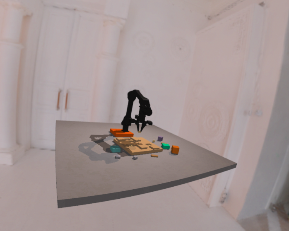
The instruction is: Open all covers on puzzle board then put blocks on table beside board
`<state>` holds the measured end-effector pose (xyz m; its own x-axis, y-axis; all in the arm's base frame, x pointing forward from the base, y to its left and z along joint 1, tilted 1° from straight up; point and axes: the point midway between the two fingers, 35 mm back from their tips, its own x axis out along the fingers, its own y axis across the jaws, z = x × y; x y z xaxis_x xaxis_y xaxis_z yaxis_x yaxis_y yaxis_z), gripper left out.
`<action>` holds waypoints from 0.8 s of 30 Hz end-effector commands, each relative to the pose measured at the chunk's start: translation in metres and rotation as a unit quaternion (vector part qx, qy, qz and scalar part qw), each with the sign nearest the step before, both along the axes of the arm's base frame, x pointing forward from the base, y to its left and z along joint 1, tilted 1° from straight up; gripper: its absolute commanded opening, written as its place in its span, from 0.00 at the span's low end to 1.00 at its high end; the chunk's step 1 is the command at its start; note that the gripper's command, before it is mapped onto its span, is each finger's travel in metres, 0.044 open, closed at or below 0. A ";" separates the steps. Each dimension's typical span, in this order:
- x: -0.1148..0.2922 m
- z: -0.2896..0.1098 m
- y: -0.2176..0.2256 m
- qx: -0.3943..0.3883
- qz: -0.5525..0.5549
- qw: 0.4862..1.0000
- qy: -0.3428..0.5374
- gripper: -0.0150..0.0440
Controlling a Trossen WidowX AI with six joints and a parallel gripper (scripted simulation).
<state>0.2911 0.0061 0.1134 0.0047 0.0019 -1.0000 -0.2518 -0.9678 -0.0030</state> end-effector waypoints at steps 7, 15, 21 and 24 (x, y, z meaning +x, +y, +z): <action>-0.010 0.001 0.041 0.002 -0.001 1.000 0.001 0.39; -0.020 0.001 0.071 0.004 -0.001 1.000 0.001 0.39; -0.030 0.001 0.092 0.005 -0.001 1.000 0.001 0.39; -0.036 0.001 0.103 0.005 -0.001 1.000 0.002 0.39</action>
<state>0.2636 0.0971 0.1148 0.0051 0.0083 -1.0000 -0.2515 -0.9678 -0.0093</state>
